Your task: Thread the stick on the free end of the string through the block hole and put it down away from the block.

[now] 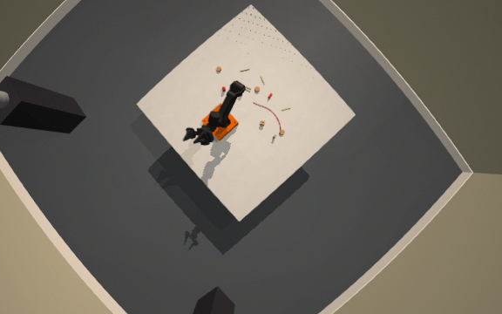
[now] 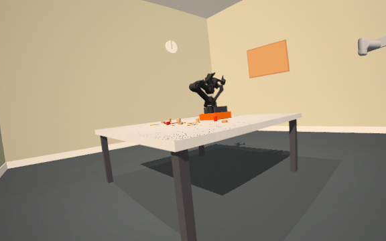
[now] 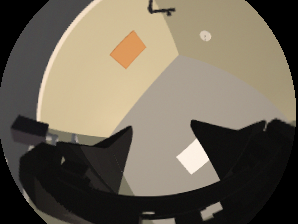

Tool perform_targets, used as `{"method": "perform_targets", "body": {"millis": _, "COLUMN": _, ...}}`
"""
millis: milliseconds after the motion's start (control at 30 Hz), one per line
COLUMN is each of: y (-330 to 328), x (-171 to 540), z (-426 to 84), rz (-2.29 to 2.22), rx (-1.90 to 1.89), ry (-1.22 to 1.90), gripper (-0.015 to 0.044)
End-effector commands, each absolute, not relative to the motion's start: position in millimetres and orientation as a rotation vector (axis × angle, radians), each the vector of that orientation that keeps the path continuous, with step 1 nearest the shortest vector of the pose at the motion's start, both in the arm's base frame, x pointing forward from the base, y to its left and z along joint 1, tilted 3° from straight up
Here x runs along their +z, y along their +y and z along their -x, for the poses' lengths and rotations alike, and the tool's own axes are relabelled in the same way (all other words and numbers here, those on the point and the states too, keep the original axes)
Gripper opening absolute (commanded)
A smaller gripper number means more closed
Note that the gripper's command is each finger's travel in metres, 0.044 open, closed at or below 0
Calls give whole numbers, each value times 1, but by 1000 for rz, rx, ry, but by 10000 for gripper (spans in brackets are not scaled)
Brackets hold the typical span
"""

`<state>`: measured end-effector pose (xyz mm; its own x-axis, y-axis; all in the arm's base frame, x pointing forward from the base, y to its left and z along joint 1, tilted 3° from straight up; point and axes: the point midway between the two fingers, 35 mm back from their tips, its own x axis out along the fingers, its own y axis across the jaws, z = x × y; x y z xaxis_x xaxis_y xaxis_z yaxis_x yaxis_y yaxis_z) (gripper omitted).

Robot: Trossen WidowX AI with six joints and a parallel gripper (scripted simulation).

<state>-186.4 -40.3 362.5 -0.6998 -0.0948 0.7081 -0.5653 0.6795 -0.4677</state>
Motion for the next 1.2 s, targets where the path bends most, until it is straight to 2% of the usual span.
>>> {"method": "perform_targets", "body": {"millis": 0, "y": -40, "x": 363, "z": 186, "rz": -505, "rx": 914, "ry": -2224, "gripper": 426}}
{"method": "perform_targets", "body": {"millis": 133, "y": -58, "x": 358, "z": 196, "rz": -588, "rx": 986, "ry": -2277, "gripper": 440}}
{"method": "perform_targets", "body": {"millis": 333, "y": -140, "x": 332, "z": 215, "rz": -936, "rx": 1244, "ry": -2487, "gripper": 440}}
{"method": "perform_targets", "body": {"millis": 533, "y": -227, "x": 294, "z": 197, "rz": -1297, "rx": 1422, "ry": -2716, "gripper": 440}}
{"method": "perform_targets", "body": {"millis": 700, "y": -289, "x": 256, "z": 153, "rz": -1608, "rx": 1475, "ry": -2924, "gripper": 440}}
{"method": "perform_targets", "body": {"millis": 867, "y": -333, "x": 216, "z": 89, "rz": -1914, "rx": 1398, "ry": -3157, "gripper": 440}}
{"method": "perform_targets", "body": {"millis": 1033, "y": -352, "x": 175, "z": 13, "rz": -2189, "rx": 1142, "ry": -3412, "gripper": 440}}
{"method": "perform_targets", "body": {"millis": 1167, "y": -348, "x": 144, "z": -49, "rz": -2354, "rx": 776, "ry": -3617, "gripper": 440}}
